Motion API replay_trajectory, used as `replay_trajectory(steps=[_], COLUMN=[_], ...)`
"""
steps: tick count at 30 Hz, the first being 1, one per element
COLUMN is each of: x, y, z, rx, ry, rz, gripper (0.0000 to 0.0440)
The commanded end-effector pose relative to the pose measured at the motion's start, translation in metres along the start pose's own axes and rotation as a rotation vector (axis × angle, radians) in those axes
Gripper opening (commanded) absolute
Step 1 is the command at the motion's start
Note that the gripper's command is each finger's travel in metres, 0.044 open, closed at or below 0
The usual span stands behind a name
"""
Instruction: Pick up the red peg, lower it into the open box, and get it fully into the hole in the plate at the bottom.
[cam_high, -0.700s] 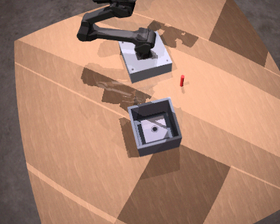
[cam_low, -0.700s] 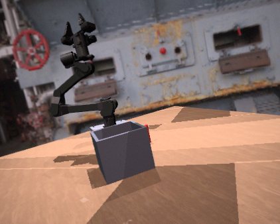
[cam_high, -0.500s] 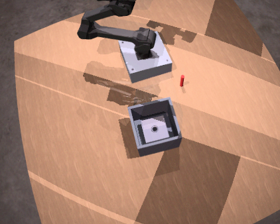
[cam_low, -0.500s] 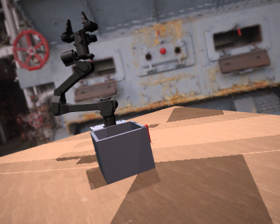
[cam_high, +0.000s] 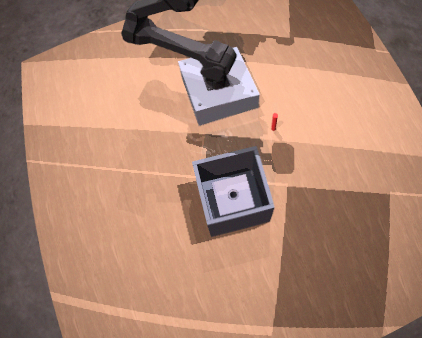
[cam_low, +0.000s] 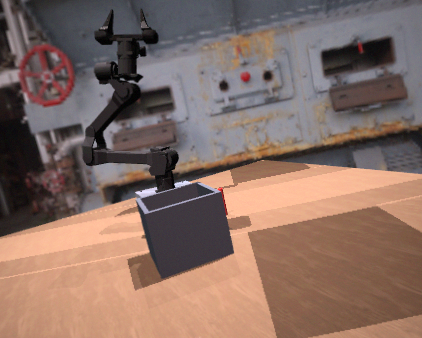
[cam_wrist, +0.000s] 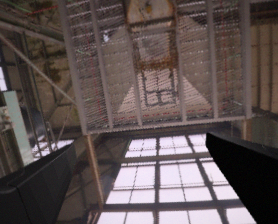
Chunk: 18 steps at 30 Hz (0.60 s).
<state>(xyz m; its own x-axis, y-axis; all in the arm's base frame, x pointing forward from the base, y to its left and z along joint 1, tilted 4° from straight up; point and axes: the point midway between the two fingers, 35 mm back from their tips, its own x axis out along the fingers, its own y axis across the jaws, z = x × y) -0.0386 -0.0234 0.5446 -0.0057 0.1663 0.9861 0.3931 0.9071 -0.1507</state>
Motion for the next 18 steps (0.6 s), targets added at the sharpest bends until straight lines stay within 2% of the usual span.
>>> replay_trajectory(steps=[1,18], x=[0.009,0.022], y=[0.013,0.083], z=[-0.005,-0.048], rx=[0.122,0.527], ry=[0.051,0.399], rz=[0.063,0.276], gripper=[0.0440,0.0440])
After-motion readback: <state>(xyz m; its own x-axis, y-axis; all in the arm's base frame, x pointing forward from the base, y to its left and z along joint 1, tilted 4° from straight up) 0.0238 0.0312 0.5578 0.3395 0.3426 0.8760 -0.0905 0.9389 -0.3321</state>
